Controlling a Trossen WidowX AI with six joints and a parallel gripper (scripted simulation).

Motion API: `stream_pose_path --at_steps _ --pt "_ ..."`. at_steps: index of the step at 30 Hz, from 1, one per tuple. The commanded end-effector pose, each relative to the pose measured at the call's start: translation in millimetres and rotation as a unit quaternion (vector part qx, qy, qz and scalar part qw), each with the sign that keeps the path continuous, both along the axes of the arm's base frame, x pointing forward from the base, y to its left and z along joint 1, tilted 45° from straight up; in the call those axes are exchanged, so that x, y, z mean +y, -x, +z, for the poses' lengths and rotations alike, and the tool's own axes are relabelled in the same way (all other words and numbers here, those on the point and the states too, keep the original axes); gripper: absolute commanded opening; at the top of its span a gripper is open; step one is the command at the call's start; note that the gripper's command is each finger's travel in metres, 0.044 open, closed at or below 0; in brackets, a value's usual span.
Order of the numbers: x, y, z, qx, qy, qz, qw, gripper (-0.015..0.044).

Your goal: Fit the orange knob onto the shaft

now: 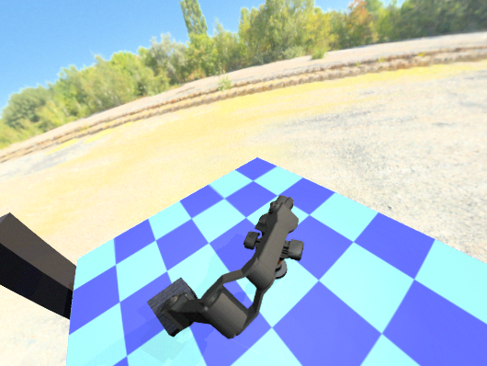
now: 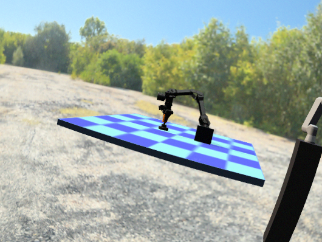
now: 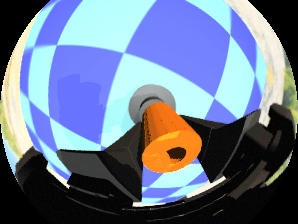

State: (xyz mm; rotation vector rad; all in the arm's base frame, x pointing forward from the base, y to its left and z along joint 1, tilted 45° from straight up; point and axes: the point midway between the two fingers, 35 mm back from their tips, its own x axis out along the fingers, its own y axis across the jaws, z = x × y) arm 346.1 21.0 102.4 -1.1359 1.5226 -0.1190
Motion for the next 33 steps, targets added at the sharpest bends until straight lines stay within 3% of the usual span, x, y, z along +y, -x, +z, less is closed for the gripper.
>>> stream_pose_path --at_steps 1,33 --pt "1.7 -1.4 -1.2 0.001 0.0 0.003 1.0 0.0" --pt "-0.1 3.6 2.4 0.001 0.0 0.003 1.0 0.0"
